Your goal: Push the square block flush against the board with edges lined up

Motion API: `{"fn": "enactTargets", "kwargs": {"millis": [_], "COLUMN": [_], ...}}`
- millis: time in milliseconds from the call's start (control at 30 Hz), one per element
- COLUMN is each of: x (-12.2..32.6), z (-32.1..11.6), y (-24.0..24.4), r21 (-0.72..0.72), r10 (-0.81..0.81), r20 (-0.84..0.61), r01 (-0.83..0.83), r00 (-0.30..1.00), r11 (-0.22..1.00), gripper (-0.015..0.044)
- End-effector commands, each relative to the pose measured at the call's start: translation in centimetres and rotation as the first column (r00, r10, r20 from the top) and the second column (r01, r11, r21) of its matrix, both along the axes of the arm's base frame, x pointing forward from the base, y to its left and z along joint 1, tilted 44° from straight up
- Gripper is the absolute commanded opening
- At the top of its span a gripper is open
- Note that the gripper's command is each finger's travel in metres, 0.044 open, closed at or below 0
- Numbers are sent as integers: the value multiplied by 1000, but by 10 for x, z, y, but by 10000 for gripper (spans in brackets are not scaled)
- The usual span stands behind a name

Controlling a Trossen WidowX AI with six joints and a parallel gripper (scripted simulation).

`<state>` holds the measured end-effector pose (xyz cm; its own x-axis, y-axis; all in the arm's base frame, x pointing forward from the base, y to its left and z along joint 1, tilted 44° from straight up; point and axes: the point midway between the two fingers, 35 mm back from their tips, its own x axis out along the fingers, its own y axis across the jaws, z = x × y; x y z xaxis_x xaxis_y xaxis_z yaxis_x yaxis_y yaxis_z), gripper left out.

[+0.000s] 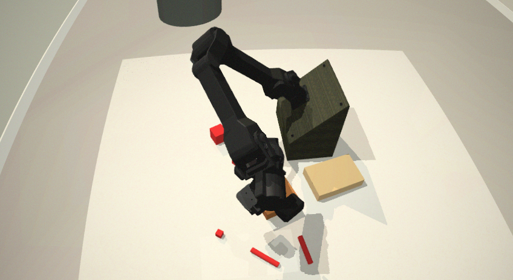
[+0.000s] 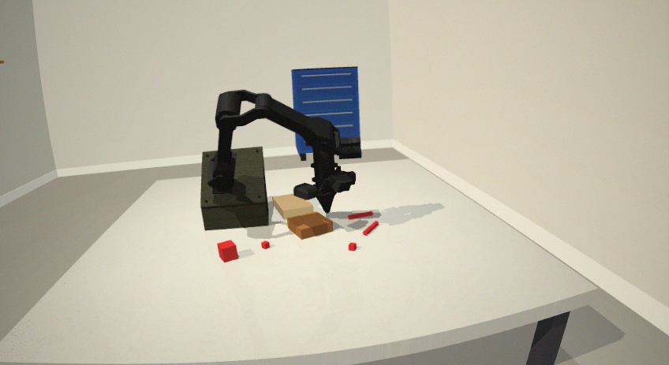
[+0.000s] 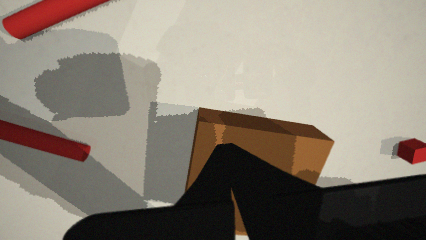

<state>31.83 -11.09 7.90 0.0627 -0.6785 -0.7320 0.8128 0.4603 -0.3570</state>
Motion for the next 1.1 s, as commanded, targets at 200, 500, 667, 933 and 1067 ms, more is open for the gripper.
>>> {"fn": "enactTargets", "kwargs": {"millis": [200, 500, 667, 933, 1067], "x": [-22, -20, -21, -24, -26], "z": [27, -11, -13, -23, -27], "y": [-31, -70, -68, -60, -55], "r21": [-1, -4, -4, -2, -1], "r10": [-183, -182, -182, -183, -183], "r20": [160, 161, 160, 160, 159], "r01": [185, 185, 185, 185, 185], "r00": [970, 970, 970, 970, 970], "r11": [983, 983, 983, 983, 983], "gripper": [0, 0, 0, 0, 0]}}
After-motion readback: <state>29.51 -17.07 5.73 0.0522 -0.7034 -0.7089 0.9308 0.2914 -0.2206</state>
